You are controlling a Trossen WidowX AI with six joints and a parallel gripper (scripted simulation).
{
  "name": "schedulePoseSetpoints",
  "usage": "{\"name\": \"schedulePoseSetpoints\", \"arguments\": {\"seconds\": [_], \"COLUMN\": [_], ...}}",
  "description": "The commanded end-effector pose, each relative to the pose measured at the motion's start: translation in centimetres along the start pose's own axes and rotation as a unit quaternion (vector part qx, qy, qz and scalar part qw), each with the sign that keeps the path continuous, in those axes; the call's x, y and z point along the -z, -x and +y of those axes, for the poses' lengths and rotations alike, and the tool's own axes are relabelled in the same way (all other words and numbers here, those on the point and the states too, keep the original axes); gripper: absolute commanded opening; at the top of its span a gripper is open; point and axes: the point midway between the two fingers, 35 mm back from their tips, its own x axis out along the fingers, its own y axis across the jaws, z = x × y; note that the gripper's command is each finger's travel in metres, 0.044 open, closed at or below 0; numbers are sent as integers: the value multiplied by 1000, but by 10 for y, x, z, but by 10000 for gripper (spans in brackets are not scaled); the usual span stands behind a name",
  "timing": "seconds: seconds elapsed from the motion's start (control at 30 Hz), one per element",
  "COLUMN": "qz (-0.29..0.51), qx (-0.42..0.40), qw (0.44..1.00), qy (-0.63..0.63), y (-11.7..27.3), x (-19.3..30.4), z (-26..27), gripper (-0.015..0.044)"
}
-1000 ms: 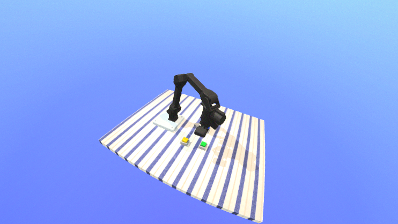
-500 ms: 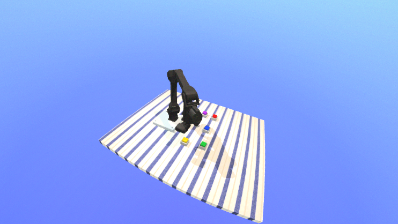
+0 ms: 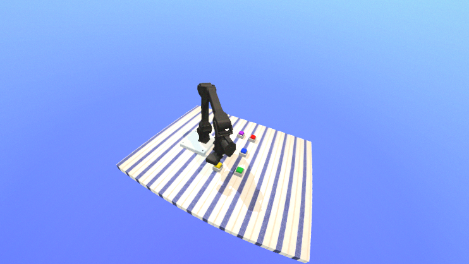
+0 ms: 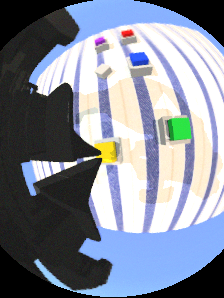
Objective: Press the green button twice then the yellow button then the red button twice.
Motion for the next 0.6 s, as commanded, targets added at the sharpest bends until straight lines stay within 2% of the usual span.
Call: {"name": "schedulePoseSetpoints", "arguments": {"seconds": [0.0, 0.57], "qz": [3, 3], "qx": [-1, -1], "qw": [1000, 1000], "qy": [1, 1], "y": [-9, -31], "x": [1, 2], "z": [0, 1], "gripper": [20, 20]}}
